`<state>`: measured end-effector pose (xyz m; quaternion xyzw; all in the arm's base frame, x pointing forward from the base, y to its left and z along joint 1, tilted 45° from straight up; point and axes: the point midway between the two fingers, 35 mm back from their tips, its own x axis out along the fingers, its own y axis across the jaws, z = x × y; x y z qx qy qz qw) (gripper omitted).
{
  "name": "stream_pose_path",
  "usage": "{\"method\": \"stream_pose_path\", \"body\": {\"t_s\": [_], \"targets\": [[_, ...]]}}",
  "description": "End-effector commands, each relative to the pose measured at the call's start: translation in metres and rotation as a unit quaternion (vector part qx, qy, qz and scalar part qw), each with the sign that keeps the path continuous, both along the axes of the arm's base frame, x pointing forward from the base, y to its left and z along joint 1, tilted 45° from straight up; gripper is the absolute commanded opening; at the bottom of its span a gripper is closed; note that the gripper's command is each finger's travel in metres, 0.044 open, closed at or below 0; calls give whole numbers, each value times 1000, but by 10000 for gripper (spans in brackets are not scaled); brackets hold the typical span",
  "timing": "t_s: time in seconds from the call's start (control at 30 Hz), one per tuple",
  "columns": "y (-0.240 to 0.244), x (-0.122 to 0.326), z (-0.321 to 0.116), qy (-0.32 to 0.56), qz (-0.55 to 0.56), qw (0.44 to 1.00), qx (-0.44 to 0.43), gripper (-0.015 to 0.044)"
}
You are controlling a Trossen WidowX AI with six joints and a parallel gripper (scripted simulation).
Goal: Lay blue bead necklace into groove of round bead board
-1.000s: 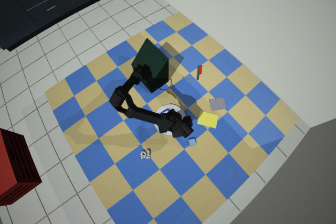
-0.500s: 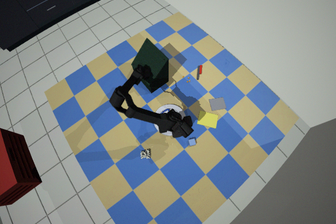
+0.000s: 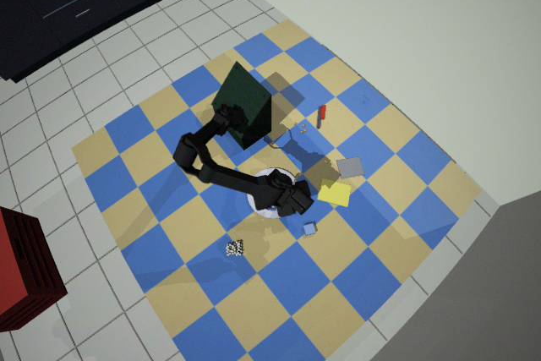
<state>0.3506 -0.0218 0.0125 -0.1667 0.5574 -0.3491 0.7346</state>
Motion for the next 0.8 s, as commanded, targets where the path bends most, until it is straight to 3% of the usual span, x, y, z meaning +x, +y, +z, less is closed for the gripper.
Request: {"method": "stream_pose_path", "body": {"t_s": [0.0,0.77], "targets": [[-5,-1,-4,1,-4,1000,0,125],[-24,3,-23,0,-4,1000,0,120]]}}
